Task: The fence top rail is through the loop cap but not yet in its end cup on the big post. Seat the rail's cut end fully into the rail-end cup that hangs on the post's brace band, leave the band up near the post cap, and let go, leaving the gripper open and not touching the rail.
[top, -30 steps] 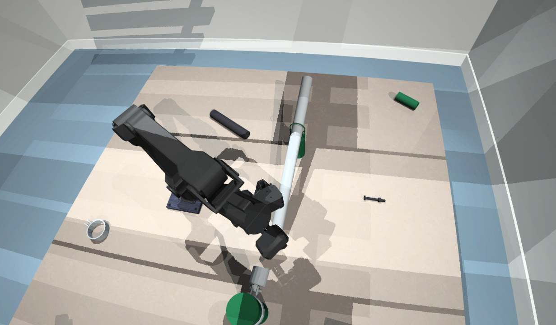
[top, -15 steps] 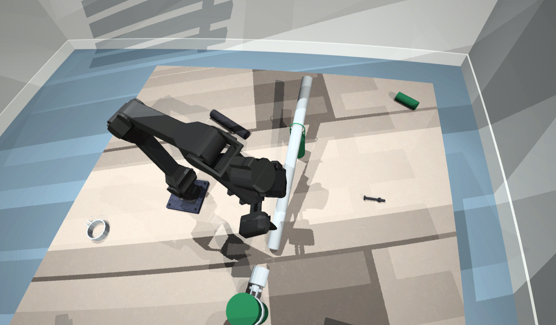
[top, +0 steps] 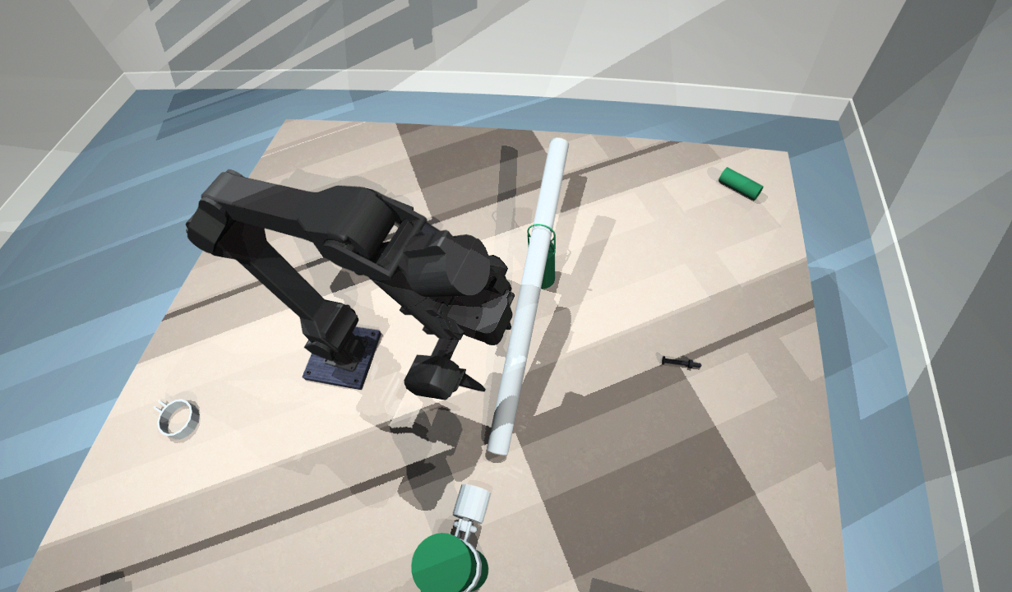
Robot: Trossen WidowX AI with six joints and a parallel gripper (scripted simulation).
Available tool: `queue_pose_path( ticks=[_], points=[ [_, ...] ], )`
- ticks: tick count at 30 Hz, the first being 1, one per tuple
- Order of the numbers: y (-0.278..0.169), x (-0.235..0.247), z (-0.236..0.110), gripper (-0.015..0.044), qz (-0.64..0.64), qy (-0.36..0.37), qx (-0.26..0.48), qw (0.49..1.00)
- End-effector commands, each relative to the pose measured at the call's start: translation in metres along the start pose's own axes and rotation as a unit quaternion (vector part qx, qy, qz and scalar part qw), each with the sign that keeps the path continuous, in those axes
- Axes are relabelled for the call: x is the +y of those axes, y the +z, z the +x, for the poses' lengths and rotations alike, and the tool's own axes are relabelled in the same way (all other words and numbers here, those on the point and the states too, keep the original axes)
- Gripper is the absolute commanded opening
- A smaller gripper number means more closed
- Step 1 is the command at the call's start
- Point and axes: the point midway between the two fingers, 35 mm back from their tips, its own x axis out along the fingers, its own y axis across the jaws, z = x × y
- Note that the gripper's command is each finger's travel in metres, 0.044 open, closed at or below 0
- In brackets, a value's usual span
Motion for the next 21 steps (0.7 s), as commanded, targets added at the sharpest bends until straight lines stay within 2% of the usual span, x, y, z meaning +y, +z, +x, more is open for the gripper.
queue_pose_path(
  ticks=[1, 4, 8, 12, 16, 18, 21],
  points=[
    [0.000, 0.003, 0.002, 0.0440, 0.045, 0.000, 0.012, 0.999],
    [-0.002, 0.011, 0.013, 0.0440, 0.145, -0.001, 0.048, 0.988],
    [-0.006, 0.024, 0.032, 0.0440, 0.312, -0.024, 0.107, 0.944],
    [-0.012, 0.038, 0.050, 0.0440, 0.466, -0.072, 0.155, 0.868],
    [-0.020, 0.052, 0.067, 0.0440, 0.600, -0.139, 0.185, 0.766],
    [-0.023, 0.057, 0.072, 0.0440, 0.638, -0.164, 0.190, 0.728],
    [-0.023, 0.058, 0.073, 0.0440, 0.643, -0.167, 0.190, 0.723]
  ],
)
